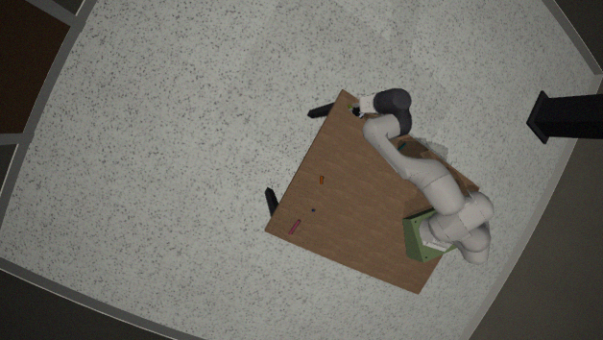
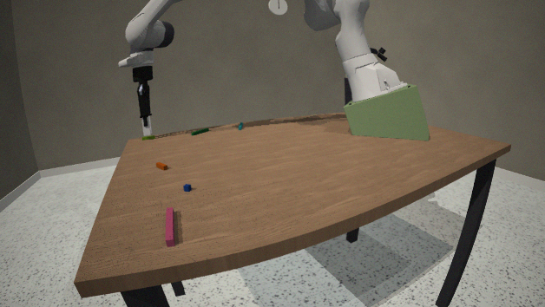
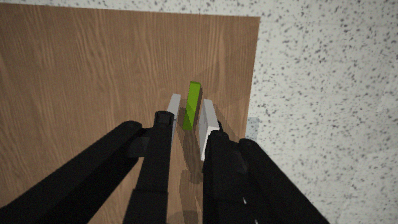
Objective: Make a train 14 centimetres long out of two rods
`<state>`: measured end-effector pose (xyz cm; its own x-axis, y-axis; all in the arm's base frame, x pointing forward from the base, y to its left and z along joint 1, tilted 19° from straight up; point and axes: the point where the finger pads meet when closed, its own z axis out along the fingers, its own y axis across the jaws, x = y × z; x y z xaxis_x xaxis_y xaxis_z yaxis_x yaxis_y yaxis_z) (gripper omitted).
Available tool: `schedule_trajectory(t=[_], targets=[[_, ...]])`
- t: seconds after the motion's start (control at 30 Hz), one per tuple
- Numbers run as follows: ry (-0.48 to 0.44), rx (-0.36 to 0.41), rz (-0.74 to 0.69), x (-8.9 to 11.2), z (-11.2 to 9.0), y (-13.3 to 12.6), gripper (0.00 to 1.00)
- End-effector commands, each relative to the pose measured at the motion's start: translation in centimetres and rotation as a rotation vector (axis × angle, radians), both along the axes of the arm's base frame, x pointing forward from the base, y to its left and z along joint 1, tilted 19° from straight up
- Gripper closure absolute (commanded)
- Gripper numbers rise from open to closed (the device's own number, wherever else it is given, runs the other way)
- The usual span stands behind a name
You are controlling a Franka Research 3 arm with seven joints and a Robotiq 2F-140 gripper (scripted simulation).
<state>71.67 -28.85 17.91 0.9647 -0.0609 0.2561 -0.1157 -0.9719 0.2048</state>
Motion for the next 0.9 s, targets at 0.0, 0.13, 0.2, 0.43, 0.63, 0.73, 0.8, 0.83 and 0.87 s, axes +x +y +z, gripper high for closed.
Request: schedule_trajectory(t=[0.0, 0.13, 0.2, 0.43, 0.63, 0.73, 0.8, 0.83, 0.87], targets=[[-0.002, -0.001, 0.000, 0.0, 0.1, -0.1, 0.77], [-0.002, -0.001, 0.000, 0.0, 0.0, -0.2, 0.77], [-0.002, -0.001, 0.000, 0.0, -0.1, -0.2, 0.77], [-0.002, -0.001, 0.000, 0.1, -0.5, -0.3, 0.77], [-0.002, -0.001, 0.000, 0.2, -1.0, -0.4, 0.77], [-0.002, -0.001, 0.000, 0.3, -1.3, -0.5, 0.77], [-0.002, -0.001, 0.000, 0.3, -1.4, -0.5, 0.77], [-0.002, -0.001, 0.000, 0.3, -1.4, -0.5, 0.77], [-0.002, -0.001, 0.000, 0.3, -1.4, -0.5, 0.77]])
